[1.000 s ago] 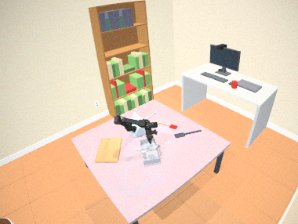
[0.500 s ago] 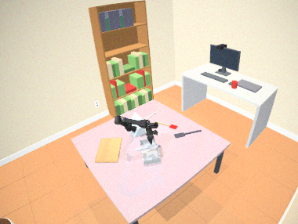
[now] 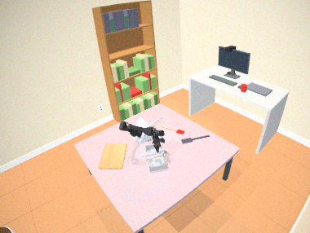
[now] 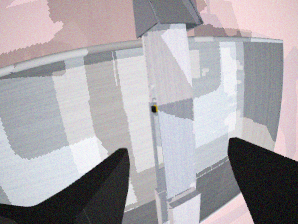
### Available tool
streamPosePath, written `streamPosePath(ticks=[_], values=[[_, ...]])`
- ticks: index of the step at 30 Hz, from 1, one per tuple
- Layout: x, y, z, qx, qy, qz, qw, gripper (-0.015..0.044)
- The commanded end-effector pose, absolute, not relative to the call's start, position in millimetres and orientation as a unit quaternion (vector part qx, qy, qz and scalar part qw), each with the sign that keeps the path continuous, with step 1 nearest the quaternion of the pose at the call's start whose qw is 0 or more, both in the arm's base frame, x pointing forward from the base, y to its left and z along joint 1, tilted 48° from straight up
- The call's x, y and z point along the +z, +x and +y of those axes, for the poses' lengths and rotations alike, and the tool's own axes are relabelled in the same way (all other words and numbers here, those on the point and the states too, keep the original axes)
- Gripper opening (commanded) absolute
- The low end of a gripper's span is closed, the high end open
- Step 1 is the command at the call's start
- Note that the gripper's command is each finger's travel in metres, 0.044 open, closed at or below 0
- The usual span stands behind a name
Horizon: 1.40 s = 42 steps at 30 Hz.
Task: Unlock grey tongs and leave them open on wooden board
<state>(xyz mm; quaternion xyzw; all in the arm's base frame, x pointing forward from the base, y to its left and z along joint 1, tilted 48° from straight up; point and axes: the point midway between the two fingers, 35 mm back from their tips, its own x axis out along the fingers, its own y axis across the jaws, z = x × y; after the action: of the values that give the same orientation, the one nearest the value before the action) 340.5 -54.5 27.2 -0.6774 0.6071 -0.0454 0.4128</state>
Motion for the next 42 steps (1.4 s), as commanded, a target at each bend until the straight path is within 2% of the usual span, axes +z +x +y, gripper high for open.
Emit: streamPosePath(ticks=[1, 30, 36, 42], values=[[23.4, 341.8, -59.0, -0.042, -0.678, 0.607, 0.413, 0.026], [8.5, 351.1, -100.9, -0.048, -0.681, 0.606, 0.409, 0.026], [10.2, 350.8, -98.4, -0.05, -0.68, 0.606, 0.409, 0.0103], [10.2, 350.8, -98.4, -0.05, -0.68, 0.606, 0.409, 0.0062]])
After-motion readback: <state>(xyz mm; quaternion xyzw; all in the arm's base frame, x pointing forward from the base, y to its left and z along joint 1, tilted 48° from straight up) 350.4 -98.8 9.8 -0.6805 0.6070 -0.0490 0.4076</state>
